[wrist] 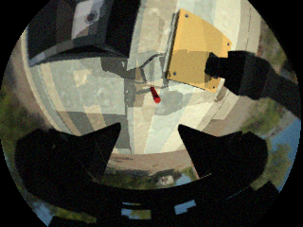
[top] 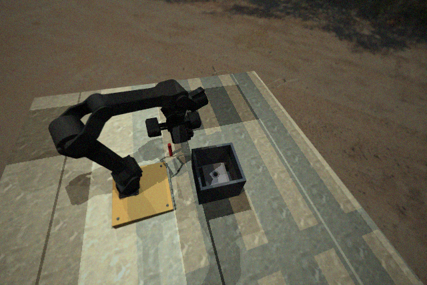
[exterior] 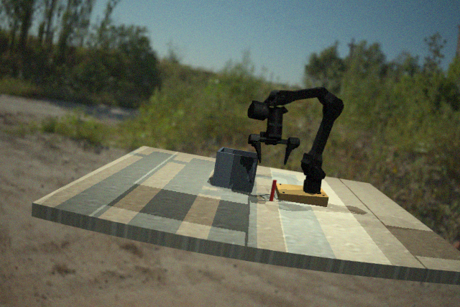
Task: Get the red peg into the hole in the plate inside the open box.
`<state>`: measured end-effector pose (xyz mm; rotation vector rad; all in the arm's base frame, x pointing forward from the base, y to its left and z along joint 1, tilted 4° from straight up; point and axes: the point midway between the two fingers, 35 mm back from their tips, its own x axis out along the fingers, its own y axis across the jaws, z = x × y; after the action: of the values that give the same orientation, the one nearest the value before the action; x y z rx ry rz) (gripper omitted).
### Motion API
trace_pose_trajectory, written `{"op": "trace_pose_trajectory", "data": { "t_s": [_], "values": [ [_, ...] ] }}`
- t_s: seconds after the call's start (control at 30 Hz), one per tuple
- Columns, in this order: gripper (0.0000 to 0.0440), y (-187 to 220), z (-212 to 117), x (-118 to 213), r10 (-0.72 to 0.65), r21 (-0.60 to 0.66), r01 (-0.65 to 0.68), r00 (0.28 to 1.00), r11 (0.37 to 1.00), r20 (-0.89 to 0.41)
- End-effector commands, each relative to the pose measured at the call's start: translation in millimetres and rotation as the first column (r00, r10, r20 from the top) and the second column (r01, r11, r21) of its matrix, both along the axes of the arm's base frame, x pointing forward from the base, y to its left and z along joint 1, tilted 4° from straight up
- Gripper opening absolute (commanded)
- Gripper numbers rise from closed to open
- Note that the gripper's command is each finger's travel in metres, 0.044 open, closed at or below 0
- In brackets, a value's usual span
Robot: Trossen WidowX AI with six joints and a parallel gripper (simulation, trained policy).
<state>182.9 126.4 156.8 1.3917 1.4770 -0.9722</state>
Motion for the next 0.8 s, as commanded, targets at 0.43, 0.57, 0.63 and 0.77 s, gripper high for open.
{"op": "trace_pose_trajectory", "data": {
  "t_s": [0.43,0.57,0.63,0.77],
  "values": [
    [0.044,-4.9,-55.4,-21.4,0.098,-0.068,-0.106,0.989,0.992,-0.107],
    [0.044,-6.7,-68.4,-23.3,0.106,-0.079,-0.116,0.987,0.99,-0.12],
    [0.0437,-7.6,-74.4,-23.8,0.108,-0.085,-0.119,0.986,0.989,-0.123],
    [0.0407,-8.9,-85.4,-24.0,0.114,-0.095,-0.126,0.985,0.987,-0.126]
  ]
}}
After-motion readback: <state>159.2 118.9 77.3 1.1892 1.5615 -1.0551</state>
